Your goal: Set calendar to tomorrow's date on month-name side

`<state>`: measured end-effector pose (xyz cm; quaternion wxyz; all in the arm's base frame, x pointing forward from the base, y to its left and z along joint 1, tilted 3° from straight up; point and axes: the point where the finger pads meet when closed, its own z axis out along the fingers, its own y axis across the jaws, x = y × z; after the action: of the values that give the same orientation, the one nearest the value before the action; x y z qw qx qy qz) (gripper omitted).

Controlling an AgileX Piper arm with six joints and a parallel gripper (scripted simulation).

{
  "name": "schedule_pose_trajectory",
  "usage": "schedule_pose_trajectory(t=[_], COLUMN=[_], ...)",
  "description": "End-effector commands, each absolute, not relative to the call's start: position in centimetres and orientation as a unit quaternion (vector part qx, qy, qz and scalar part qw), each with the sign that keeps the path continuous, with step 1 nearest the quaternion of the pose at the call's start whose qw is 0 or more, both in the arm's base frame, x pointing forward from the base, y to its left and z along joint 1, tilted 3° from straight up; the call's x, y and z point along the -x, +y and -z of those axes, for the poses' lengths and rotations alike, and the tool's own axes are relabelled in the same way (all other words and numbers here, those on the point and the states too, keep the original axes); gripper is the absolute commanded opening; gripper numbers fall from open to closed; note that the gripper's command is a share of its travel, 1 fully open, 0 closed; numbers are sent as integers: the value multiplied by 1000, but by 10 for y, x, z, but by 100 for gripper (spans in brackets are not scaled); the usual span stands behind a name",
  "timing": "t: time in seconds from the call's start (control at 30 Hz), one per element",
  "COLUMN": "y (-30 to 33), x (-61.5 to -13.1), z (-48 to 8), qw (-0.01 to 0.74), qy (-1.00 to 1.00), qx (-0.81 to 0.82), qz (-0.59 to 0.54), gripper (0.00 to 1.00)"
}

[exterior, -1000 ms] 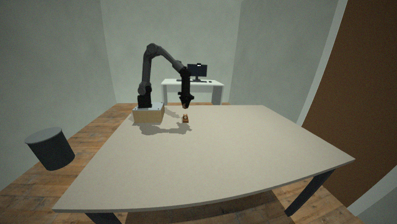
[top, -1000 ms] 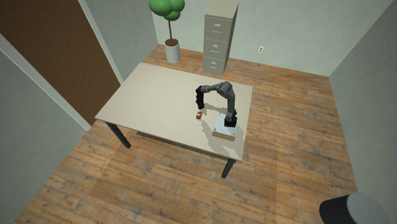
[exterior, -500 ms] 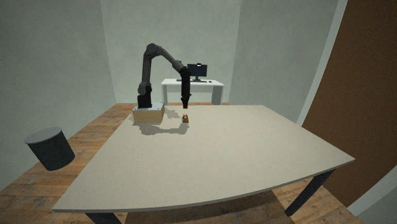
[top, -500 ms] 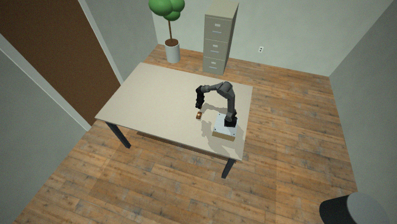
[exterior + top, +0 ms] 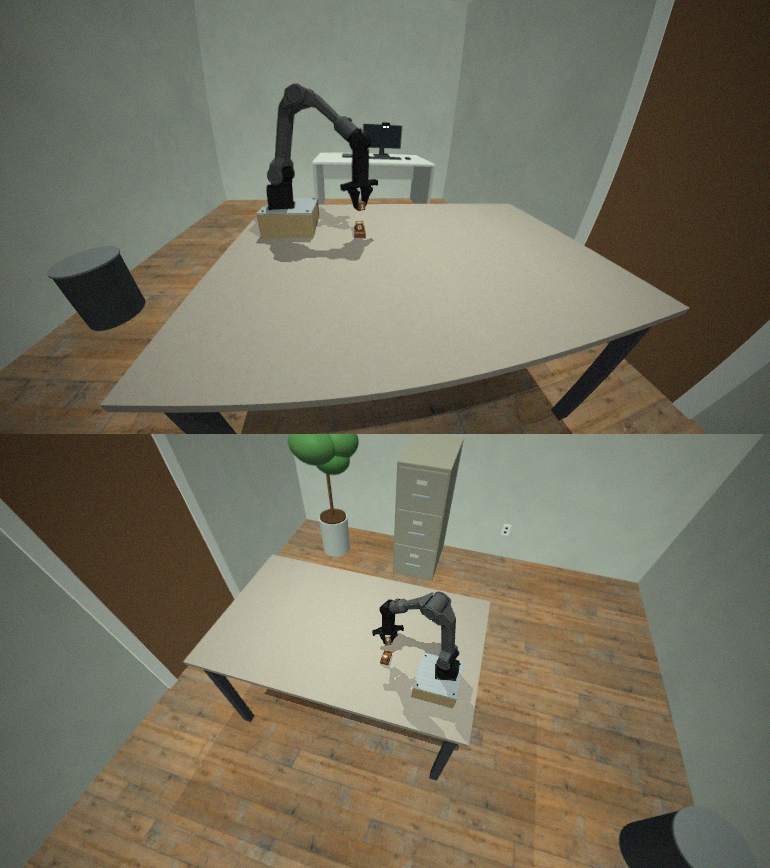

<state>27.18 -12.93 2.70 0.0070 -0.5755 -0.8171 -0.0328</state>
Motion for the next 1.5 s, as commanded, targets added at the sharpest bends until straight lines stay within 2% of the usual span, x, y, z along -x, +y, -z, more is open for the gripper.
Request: schedule_pose_trajectory(t=[0.0, 0.5, 1.47], y=[-130, -130, -129], x=[-273, -273, -272], z=[-29, -29, -18], qw=[5, 10, 13], qy=[-781, -647, -638], qx=[623, 762, 769], qz=[27, 26, 25], gripper=[36, 36, 36])
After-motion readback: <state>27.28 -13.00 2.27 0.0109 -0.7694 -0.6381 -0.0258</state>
